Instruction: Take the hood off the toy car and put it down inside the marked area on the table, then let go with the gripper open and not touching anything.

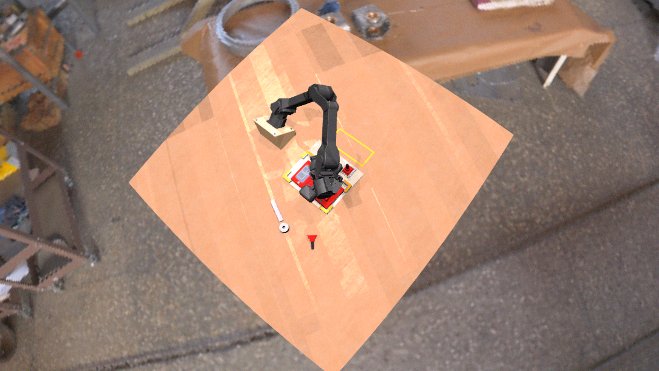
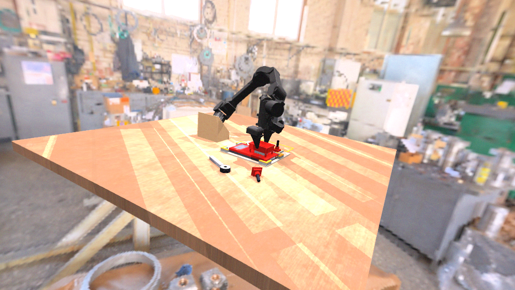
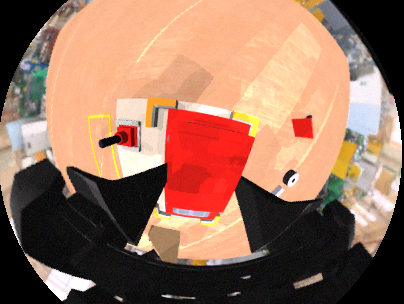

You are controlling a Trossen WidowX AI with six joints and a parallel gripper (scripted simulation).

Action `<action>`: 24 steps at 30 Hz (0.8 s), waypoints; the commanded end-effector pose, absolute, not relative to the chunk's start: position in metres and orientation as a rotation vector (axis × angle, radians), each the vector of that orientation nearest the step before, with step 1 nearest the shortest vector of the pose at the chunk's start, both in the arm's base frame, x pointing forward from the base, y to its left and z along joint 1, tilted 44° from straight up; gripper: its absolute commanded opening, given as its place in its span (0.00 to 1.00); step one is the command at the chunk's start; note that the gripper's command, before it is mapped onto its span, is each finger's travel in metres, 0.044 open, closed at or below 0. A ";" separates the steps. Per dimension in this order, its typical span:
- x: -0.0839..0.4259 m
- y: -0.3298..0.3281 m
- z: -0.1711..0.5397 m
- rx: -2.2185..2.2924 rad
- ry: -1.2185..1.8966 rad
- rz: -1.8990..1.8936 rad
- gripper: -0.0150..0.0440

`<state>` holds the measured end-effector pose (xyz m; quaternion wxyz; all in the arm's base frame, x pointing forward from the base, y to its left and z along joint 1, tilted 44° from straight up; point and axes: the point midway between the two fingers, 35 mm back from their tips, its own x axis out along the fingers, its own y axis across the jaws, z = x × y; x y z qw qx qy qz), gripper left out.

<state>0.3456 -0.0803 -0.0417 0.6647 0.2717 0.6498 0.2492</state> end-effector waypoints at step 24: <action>0.346 -0.106 -0.002 0.613 1.469 0.558 0.25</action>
